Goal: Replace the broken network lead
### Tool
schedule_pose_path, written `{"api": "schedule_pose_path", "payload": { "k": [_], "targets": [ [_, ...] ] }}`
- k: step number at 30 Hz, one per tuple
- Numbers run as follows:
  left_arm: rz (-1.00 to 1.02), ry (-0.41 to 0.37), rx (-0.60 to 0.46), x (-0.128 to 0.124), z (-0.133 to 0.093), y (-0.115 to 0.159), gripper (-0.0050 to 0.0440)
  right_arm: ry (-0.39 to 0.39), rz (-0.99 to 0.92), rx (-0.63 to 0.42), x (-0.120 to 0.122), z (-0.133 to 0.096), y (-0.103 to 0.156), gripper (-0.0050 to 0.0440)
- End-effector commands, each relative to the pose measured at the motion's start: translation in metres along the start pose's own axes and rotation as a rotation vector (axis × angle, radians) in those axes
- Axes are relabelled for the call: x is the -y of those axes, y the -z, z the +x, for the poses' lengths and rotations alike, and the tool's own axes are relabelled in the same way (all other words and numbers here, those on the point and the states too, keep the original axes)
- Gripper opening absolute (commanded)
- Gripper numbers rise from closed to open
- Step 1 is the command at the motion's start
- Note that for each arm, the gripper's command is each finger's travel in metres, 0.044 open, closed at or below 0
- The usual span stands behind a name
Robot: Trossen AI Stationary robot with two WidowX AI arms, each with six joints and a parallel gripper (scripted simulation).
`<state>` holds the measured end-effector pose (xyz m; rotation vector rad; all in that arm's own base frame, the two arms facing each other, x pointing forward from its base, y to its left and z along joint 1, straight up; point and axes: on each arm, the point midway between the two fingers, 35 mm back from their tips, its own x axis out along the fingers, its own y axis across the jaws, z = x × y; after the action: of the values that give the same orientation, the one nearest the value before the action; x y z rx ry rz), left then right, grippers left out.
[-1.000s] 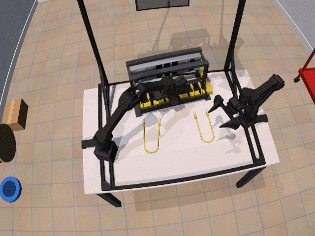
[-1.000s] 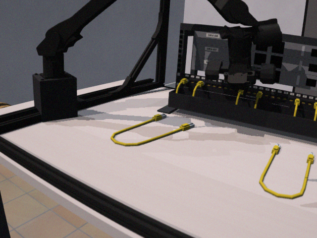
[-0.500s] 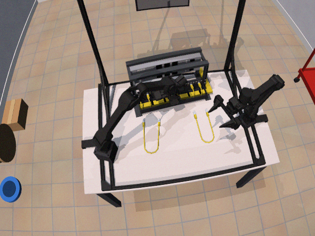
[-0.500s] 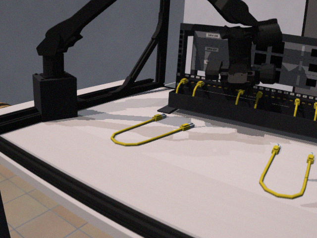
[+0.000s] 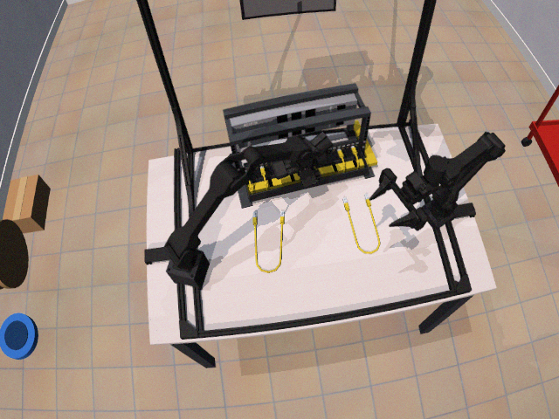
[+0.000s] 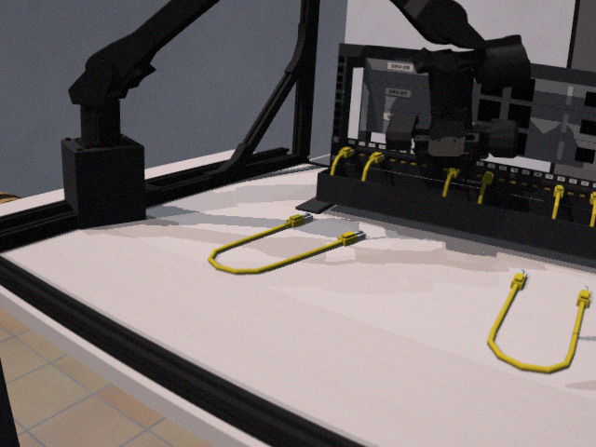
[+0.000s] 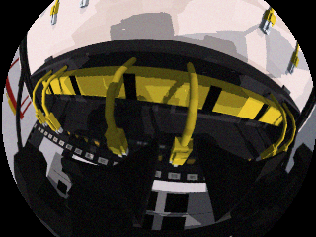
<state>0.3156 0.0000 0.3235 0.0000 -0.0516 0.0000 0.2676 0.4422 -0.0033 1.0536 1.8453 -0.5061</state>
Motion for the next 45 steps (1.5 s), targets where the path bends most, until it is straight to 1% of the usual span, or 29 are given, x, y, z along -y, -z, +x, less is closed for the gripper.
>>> {"api": "schedule_pose_path", "payload": {
  "k": [1, 8, 9, 25, 26, 42, 43, 45],
  "targets": [
    [0.000, 0.000, 0.000, 0.000, 0.000, 0.000, 0.0440, 0.000, 0.000, 0.000, 0.000, 0.000, 0.000, 0.0176],
    [0.000, 0.000, 0.000, 0.000, 0.000, 0.000, 0.0440, 0.000, 0.000, 0.000, 0.000, 0.000, 0.000, 0.0176],
    [0.000, 0.000, 0.000, 0.000, 0.000, 0.000, 0.0440, 0.000, 0.000, 0.000, -0.002, -0.060, 0.005, 0.0176],
    [0.000, 0.000, 0.000, 0.000, 0.000, 0.000, 0.0440, 0.000, 0.000, 0.000, -0.002, -0.060, 0.005, 0.0176],
    [0.000, 0.000, 0.000, 0.000, 0.000, 0.000, 0.0440, 0.013, 0.023, 0.095, 0.048, -0.085, -0.014, 0.0176],
    [0.000, 0.000, 0.000, 0.000, 0.000, 0.000, 0.0440, 0.013, 0.023, 0.095, 0.048, -0.085, -0.014, 0.0176],
    [0.000, 0.000, 0.000, 0.000, 0.000, 0.000, 0.0440, 0.027, 0.044, 0.186, 0.098, -0.111, -0.032, 0.0176],
    [0.000, 0.000, 0.000, 0.000, 0.000, 0.000, 0.0440, 0.027, 0.044, 0.186, 0.098, -0.111, -0.032, 0.0176]
  ]
}}
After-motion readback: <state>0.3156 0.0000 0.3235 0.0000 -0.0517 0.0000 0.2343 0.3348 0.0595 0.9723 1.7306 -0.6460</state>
